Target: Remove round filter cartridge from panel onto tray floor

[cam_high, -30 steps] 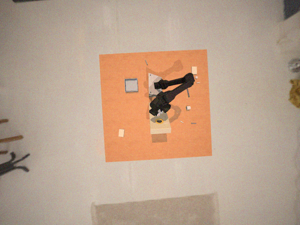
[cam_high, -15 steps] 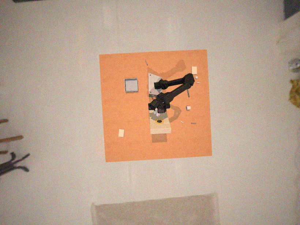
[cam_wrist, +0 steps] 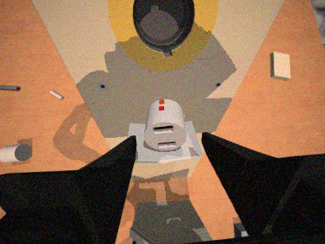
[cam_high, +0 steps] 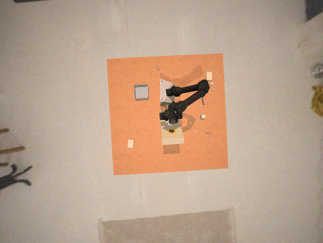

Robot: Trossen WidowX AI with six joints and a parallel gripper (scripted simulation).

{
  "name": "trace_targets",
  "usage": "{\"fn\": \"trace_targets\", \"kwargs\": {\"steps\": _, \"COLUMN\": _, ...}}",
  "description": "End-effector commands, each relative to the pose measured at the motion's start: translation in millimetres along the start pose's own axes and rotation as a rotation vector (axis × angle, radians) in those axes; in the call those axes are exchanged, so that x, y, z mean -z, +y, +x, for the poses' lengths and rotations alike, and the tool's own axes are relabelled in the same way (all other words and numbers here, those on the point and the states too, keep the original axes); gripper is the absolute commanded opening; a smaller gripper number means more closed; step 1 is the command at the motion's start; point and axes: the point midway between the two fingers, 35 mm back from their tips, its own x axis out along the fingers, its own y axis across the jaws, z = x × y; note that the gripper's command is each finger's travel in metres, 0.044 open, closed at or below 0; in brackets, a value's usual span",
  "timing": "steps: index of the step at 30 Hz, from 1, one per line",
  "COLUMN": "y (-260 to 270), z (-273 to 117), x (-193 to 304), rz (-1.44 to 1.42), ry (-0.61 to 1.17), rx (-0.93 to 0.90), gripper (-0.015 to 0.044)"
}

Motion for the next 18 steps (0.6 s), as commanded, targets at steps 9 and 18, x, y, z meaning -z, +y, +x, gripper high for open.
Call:
{"fn": "trace_targets", "kwargs": {"steps": 9, "y": 1, "z": 22, "x": 3, "rz": 0.008, "ry": 0.006, "rx": -0.003, "gripper": 0.0305}}
{"fn": "trace_targets", "kwargs": {"steps": 18, "y": 2, "z": 30, "x": 3, "rz": 0.008, "ry": 0.005, "rx": -0.006, "gripper": 0.0305}}
